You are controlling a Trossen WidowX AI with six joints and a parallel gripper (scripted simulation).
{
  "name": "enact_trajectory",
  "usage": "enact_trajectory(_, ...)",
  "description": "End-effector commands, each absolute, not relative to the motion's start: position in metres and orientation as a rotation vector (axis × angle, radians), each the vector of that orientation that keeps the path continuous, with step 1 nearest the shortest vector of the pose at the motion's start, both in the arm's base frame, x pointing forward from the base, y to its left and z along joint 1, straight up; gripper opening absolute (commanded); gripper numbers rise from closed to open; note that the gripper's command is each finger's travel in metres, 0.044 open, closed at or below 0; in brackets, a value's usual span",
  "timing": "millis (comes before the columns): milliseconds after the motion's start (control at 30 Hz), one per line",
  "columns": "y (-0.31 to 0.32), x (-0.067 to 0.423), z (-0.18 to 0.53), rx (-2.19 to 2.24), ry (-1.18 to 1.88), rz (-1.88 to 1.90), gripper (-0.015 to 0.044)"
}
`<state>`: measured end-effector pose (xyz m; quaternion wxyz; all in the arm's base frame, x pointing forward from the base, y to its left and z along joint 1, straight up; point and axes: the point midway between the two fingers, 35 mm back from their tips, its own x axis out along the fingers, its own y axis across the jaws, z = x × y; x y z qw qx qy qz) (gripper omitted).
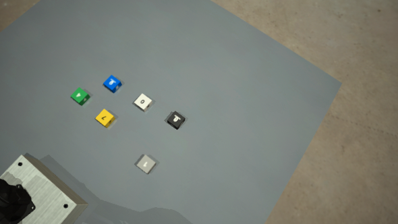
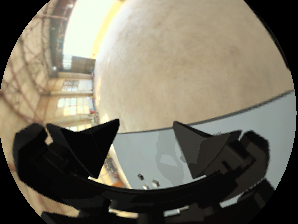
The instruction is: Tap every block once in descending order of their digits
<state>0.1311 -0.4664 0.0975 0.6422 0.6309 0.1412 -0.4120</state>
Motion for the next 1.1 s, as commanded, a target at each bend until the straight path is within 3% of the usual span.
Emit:
enact_trajectory(0, -0.42, 0.185, 0.098, 1.264, 0.555, -0.852, 0.04)
enact_trajectory(300, -0.268, 0.274, 0.093, 0.689, 1.112, -0.478, 0.04)
enact_trajectory(633, -0.112, 0.267, 0.096, -0.106, 1.518, 0.097, 0.04)
enact_trajectory(1067, -0.104, 0.264, 0.097, -0.161, 1.535, 0.138, 0.04)
